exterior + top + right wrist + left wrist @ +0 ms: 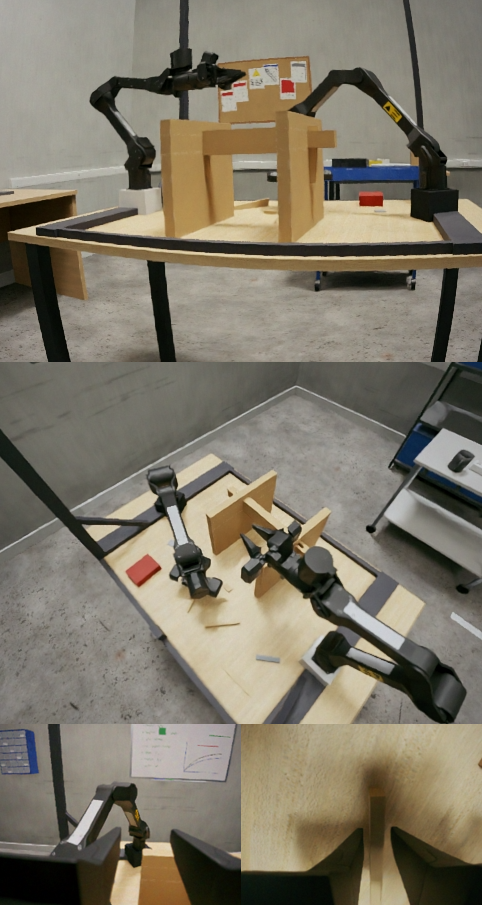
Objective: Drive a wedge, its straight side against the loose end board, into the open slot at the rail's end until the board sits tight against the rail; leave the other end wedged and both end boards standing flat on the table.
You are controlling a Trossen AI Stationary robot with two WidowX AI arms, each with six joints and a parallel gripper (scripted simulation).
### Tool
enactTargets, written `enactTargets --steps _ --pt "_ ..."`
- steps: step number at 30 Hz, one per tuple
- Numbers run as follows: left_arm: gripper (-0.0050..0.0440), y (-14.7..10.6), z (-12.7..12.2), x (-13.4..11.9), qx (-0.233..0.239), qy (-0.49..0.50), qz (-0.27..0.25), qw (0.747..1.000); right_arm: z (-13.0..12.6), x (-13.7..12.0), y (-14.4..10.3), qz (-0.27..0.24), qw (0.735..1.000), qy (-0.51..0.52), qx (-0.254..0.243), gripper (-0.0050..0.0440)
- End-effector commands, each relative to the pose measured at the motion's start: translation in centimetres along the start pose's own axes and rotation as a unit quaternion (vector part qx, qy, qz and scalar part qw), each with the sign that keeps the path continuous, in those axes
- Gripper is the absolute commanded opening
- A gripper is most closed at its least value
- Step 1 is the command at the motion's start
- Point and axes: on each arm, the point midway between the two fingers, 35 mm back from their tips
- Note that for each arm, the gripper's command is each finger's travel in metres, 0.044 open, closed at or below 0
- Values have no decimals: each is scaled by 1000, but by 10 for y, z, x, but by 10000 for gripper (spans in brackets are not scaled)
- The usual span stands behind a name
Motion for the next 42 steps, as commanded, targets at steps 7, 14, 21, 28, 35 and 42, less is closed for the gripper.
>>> enactTargets --steps 7,14,21,28,35,42 --pt "100 -4 -4 -7 -6 2 9 1000 1 -2 -1 1 1000 0 3 180" --pt "10 -10 -3 -6 -11 2 15 1000 1 -2 -1 1 1000 0 3 180" --pt "10 -10 -3 -6 -11 2 15 1000 1 -2 -1 1 1000 0 3 180" --pt "10 -19 -5 -9 -16 2 20 1000 1 -2 -1 1 1000 0 3 180" --pt "10 -29 -5 -8 -17 2 20 1000 1 -2 -1 1 1000 0 3 180" --pt "10 -41 -5 -8 -17 2 19 1000 1 -2 -1 1 1000 0 3 180"
Point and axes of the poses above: on each arm, the point midway between the two fingers, 35 mm back from their tips, its own y axis out along the fingers, its own z axis across the jaws, x = y × z, and after that the axes turned 4 degrees about -y, right-handed
